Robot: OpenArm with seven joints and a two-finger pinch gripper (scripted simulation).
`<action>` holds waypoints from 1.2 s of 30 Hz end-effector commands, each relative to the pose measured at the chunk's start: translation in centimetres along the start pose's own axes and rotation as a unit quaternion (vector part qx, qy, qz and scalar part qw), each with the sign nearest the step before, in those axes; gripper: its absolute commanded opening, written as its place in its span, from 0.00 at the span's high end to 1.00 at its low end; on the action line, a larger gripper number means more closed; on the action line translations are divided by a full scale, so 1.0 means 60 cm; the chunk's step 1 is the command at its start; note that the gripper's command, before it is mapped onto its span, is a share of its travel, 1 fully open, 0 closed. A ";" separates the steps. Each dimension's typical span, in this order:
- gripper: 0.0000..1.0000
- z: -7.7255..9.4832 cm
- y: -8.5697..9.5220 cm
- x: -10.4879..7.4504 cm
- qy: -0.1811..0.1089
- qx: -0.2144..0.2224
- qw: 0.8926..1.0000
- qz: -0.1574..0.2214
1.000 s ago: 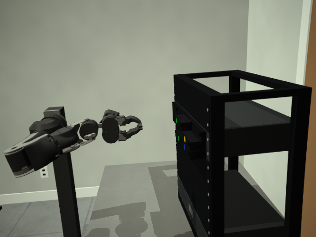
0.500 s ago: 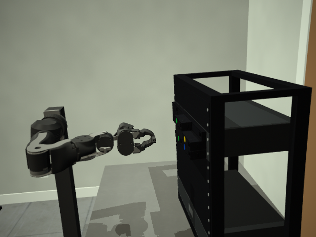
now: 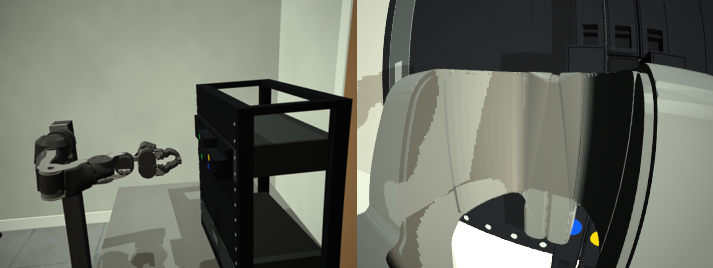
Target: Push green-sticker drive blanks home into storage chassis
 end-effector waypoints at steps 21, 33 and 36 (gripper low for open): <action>1.00 -0.003 0.004 0.098 0.003 -0.001 1.000 0.003; 1.00 -0.003 0.004 0.098 0.003 -0.001 1.000 0.003; 1.00 -0.003 0.004 0.098 0.003 -0.001 1.000 0.003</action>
Point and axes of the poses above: the point where the finger pads meet when closed, its own x axis out along the fingers, its own y axis across the jaws, z = x × y, the point moved 4 cm from there along -x, back along the fingers, and after that the axes turned 13 degrees about x, right-handed, at the moved point
